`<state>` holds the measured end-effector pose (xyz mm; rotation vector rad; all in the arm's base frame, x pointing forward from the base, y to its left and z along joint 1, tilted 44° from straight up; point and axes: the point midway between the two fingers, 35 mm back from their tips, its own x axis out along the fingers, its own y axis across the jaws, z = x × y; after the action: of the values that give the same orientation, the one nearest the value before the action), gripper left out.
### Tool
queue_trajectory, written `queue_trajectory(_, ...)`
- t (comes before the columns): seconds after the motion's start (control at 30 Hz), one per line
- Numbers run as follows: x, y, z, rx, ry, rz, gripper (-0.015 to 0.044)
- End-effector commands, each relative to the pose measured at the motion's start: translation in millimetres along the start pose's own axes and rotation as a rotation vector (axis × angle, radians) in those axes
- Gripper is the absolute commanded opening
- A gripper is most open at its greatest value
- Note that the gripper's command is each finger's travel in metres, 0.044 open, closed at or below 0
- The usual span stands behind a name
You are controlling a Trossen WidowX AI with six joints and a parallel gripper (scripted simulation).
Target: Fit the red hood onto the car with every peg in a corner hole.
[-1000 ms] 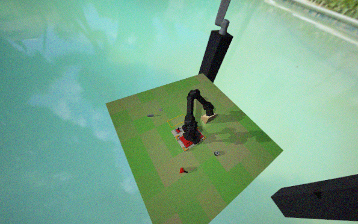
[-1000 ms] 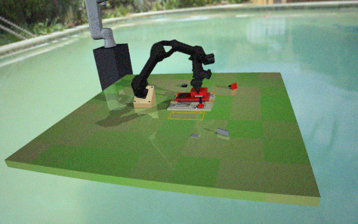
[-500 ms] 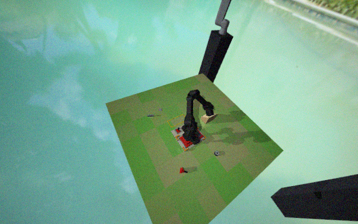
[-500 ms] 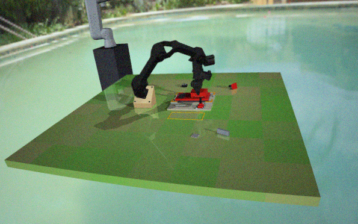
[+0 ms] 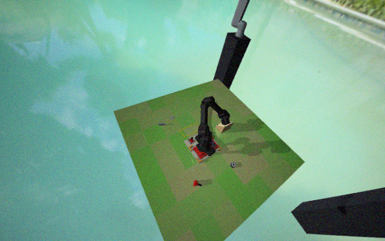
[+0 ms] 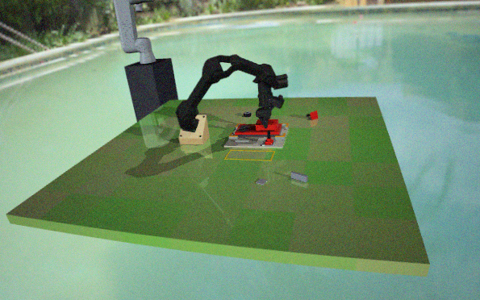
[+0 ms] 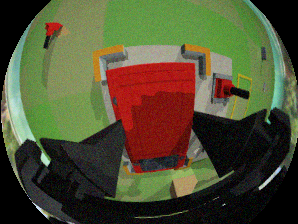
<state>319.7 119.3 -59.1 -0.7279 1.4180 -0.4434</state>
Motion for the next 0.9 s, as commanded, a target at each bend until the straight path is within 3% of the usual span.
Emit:
queue_trajectory(0.0,0.0,-0.1,0.1,0.000,0.000,0.000,0.0105)
queue_trajectory(0.43,0.0,-0.1,0.1,0.000,0.000,0.000,0.0440)
queue_trajectory(0.57,-12.6,0.7,1.3,0.000,0.000,0.001,0.0440)
queue_trajectory(0.77,-69.4,0.7,0.4,0.000,0.002,0.003,0.0440)
queue_trajectory(0.87,-71.8,0.6,0.1,0.000,0.002,0.003,0.0440)
